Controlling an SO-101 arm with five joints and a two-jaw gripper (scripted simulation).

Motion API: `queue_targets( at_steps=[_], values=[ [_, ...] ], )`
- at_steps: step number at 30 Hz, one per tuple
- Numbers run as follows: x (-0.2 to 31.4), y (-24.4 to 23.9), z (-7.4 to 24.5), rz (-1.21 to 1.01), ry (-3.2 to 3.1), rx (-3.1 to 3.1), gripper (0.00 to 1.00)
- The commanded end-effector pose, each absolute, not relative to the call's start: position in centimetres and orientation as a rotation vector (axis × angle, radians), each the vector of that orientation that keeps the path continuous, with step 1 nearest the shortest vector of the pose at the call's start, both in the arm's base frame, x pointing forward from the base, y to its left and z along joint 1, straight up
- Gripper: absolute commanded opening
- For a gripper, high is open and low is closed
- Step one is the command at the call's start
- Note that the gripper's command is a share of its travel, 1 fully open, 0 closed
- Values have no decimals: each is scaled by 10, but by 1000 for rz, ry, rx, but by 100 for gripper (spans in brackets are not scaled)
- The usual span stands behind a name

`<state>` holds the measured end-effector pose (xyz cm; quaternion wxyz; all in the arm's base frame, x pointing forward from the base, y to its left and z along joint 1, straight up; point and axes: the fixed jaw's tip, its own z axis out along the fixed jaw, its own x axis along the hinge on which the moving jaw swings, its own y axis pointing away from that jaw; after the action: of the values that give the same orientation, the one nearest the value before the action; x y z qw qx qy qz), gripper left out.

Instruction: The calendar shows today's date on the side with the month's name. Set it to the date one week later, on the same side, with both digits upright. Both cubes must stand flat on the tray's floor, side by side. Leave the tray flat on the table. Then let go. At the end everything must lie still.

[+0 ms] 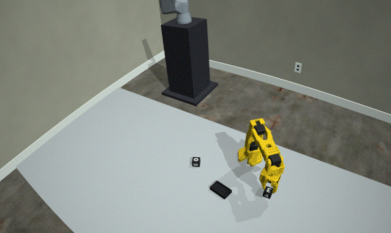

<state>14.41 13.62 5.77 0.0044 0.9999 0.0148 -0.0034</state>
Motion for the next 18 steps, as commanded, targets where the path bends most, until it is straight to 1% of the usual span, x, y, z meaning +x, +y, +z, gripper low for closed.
queue_targets(
  at_steps=[1, 11, 18],
  values=[
    [150, 138, 66, 71, 215, 3172, 0],
    [153, 134, 65, 78, 588, 3117, 0],
    [154, 132, 65, 81, 721, 3086, 0]
  ],
)
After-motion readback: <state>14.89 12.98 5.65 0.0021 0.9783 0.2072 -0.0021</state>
